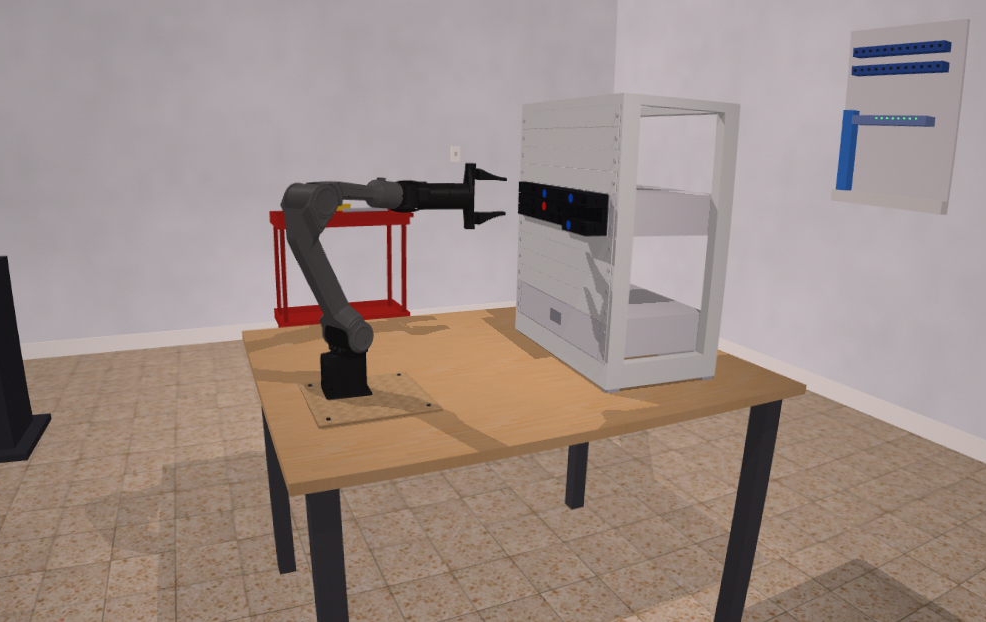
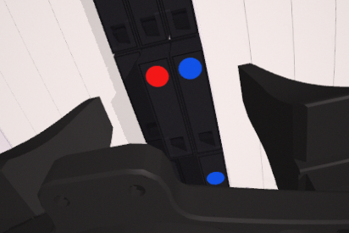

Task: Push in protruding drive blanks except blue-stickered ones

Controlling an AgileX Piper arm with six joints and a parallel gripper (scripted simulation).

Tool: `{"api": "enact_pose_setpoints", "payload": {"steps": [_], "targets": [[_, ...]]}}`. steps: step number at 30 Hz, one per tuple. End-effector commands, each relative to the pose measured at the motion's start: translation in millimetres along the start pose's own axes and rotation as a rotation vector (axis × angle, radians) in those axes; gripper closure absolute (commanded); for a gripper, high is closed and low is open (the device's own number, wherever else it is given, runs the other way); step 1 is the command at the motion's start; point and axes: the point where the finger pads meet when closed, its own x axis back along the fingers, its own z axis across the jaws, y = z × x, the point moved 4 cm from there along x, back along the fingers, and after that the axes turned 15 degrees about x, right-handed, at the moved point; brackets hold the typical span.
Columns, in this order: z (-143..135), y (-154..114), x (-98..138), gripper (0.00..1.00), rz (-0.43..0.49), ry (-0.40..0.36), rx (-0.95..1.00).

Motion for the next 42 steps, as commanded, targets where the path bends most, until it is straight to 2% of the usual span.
{"api": "enact_pose_setpoints", "payload": {"steps": [1,9,11,21,42], "targets": [[1,-5,5,0.0,-0.001,0.002,0.0],[19,-49,33,0.0,0.001,-0.005,-0.002],[19,-49,33,0.0,0.001,-0.005,-0.002],[33,-87,56,0.0,0.001,-0.007,-0.003],[34,-94,61,0.0,0.001,-0.004,-0.002]]}}
